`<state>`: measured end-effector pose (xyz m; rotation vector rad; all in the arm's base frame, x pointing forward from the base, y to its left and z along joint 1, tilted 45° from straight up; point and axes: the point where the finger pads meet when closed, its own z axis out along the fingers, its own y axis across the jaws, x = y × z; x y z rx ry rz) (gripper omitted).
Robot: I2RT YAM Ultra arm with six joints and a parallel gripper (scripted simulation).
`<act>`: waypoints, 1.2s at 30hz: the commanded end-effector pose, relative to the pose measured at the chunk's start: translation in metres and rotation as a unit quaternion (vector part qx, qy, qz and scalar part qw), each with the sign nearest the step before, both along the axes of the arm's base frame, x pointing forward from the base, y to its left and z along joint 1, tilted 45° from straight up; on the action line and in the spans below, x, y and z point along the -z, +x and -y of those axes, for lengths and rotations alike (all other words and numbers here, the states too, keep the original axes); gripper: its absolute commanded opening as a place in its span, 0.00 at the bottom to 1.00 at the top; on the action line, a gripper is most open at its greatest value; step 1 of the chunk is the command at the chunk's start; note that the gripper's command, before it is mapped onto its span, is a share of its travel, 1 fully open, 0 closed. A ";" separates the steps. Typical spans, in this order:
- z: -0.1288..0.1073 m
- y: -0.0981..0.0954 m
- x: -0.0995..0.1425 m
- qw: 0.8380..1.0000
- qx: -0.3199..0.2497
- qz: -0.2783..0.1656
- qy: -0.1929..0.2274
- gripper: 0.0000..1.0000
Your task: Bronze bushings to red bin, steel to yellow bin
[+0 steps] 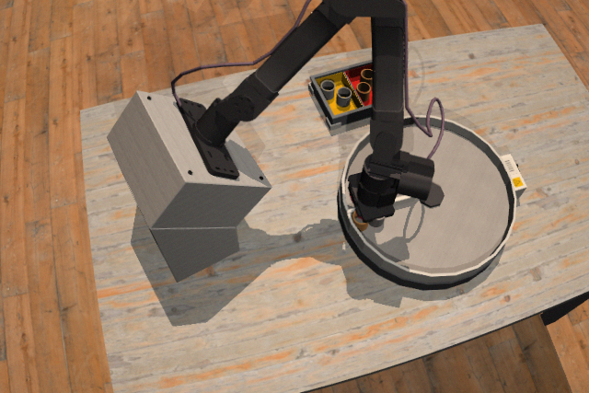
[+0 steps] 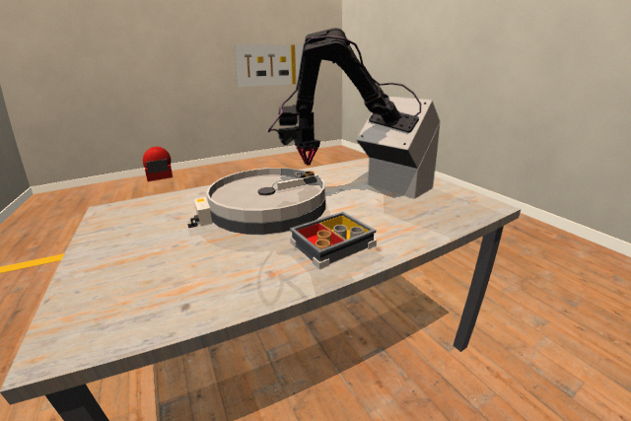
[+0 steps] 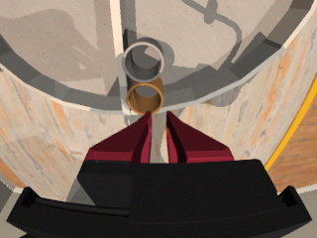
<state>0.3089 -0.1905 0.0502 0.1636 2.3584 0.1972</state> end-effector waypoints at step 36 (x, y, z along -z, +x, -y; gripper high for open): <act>0.009 0.000 -0.007 1.000 0.009 0.009 0.001 0.14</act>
